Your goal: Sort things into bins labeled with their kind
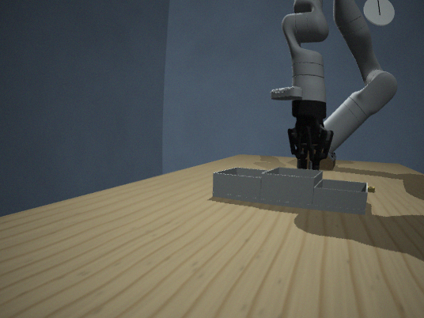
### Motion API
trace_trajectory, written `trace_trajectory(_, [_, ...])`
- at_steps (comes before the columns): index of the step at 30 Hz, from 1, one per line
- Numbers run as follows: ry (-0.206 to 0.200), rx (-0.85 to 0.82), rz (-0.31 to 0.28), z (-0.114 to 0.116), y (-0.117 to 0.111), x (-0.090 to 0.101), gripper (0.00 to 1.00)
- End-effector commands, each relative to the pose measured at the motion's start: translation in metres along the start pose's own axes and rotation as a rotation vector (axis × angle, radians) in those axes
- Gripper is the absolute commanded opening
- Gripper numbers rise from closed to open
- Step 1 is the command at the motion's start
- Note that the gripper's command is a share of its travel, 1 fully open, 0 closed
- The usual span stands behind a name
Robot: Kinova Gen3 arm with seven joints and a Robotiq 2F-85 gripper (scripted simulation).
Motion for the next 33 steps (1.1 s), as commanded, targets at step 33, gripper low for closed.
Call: trace_trajectory(33, [0.000, 0.000, -0.001, 0.0001, -0.0003, -0.0101, 0.19])
Point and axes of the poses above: the point where the finger pads meet when closed, its own x axis back along the fingers, its own z axis across the jaws, y = z × x, the point moved 6 cm from there along x, back along the fingers, and after that the axes turned 15 degrees about x, right-handed, at the moved point
